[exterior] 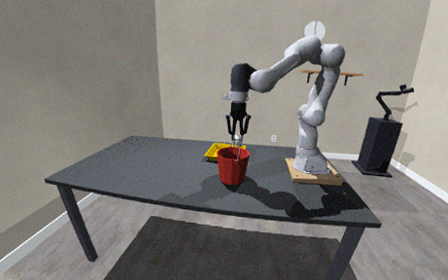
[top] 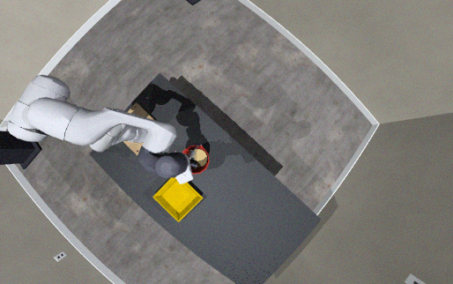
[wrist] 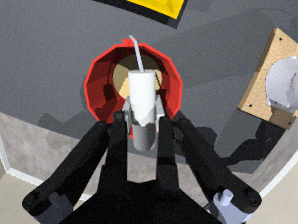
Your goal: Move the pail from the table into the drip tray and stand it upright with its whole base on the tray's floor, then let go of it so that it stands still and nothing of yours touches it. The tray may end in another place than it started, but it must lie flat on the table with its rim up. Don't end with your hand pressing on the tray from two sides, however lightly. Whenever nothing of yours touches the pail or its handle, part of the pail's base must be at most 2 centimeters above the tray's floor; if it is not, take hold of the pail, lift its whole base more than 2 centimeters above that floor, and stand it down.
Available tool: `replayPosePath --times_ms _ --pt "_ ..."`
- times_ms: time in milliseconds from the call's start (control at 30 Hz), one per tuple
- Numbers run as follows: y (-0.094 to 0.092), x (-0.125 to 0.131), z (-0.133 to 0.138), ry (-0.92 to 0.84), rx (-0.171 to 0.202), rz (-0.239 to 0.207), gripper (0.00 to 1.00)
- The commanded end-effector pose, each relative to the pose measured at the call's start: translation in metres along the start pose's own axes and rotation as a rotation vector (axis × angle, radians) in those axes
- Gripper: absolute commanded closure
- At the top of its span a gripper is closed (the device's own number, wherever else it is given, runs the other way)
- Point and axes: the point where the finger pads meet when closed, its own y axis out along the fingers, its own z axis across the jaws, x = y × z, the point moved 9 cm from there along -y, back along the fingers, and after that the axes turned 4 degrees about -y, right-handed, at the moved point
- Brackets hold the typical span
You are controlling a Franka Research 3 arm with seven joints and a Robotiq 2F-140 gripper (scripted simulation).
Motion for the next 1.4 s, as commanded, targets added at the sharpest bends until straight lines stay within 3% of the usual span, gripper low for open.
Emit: replayPosePath --times_ms 0,933,1367 --pt "0.001 -0.001 0.000 0.006 0.001 0.001 1.00" --pt "-0.002 -0.001 0.000 0.006 0.001 0.001 1.00" --pt "-0.016 -0.001 0.000 0.006 0.001 0.001 1.00"
